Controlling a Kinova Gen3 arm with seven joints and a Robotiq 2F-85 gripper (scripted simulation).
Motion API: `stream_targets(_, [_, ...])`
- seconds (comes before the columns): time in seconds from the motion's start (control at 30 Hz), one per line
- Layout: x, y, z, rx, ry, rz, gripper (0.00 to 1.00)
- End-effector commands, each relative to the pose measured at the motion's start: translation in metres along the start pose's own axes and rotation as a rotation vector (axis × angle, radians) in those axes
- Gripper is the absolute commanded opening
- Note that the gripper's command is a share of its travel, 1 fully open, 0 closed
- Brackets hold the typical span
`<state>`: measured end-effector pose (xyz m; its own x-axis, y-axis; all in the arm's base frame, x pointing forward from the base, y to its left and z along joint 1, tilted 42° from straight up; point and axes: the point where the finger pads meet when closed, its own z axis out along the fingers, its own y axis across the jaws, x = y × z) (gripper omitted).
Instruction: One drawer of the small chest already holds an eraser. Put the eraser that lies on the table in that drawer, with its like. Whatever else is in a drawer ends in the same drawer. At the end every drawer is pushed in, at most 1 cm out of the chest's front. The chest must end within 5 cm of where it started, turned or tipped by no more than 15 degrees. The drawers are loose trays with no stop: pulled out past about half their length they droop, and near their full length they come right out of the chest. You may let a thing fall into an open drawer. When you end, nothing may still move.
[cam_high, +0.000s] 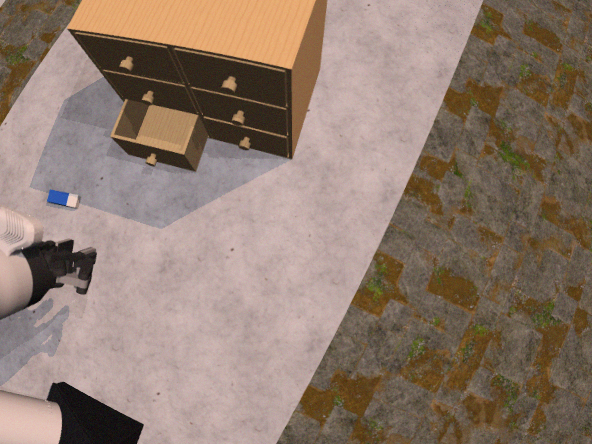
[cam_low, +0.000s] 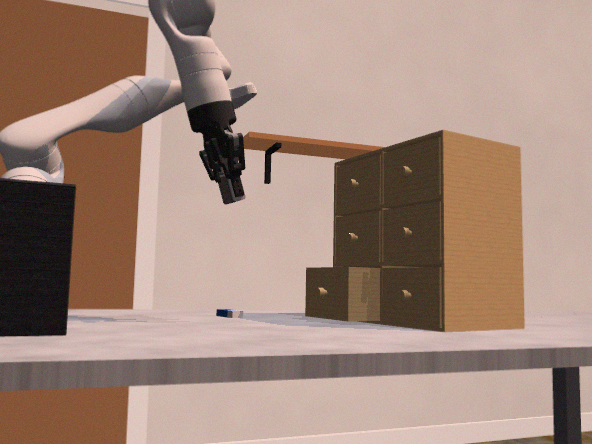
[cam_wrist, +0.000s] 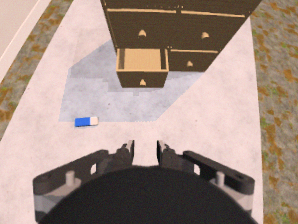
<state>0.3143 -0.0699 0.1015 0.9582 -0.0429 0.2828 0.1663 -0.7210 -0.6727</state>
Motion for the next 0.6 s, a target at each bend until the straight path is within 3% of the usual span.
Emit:
stream_targets(0.0, [0.003, -0.003, -0.006, 0.001, -0.088, -0.019, 0.33])
stream_targets(0.1, [0.0, -0.003, -0.013, 0.0, -0.156, -0.019, 0.33])
stream_targets(0.17, [0.0, -0.003, -0.013, 0.0, -0.156, -0.019, 0.33])
stream_targets(0.37, [-0.003, -0.003, -0.023, -0.002, -0.259, -0.019, 0.33])
stream_targets(0.57, [-0.005, -0.003, -0.028, -0.004, -0.31, -0.02, 0.33])
